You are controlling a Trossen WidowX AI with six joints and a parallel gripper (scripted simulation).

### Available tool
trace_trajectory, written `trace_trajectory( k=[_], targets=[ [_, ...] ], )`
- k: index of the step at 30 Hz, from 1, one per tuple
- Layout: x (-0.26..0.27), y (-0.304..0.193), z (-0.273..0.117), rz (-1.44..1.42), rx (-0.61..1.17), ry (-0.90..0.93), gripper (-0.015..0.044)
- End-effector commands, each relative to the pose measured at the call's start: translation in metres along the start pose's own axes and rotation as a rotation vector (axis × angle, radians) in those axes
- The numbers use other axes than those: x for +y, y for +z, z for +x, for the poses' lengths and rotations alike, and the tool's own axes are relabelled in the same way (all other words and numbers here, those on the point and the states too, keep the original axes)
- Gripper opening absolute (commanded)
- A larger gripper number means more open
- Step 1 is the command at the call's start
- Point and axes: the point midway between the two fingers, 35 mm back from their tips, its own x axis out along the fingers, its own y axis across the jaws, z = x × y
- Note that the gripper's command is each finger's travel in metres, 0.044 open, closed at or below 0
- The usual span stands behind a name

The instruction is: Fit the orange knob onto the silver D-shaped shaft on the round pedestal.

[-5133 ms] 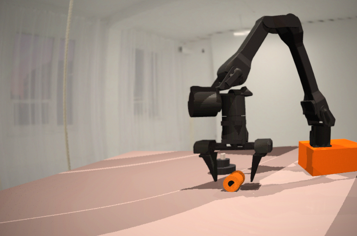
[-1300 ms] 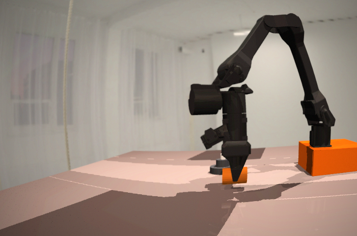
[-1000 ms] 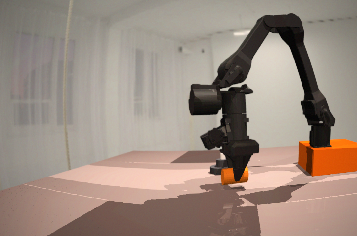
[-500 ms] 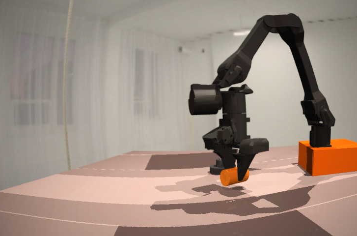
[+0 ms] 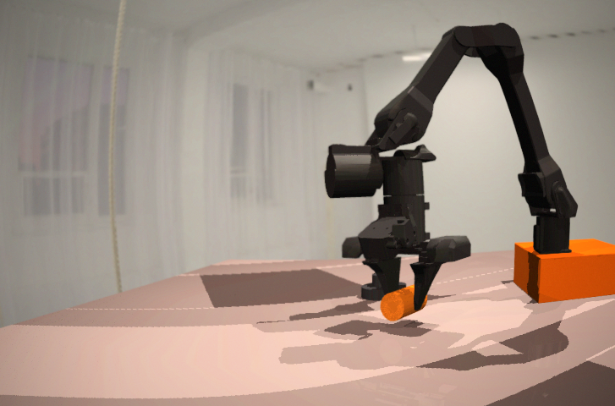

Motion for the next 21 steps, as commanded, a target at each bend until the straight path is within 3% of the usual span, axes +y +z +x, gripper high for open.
trace_trajectory(
  k=[1, 8, 21],
  targets=[
    [0.0, 0.0, -0.001, -0.123, 0.002, -0.002, 0.0179],
    [0.0, 0.0, -0.001, -0.344, 0.002, -0.002, 0.0179],
    [0.0, 0.0, 0.013, -0.35, 0.002, -0.001, 0.0179]
  ],
)
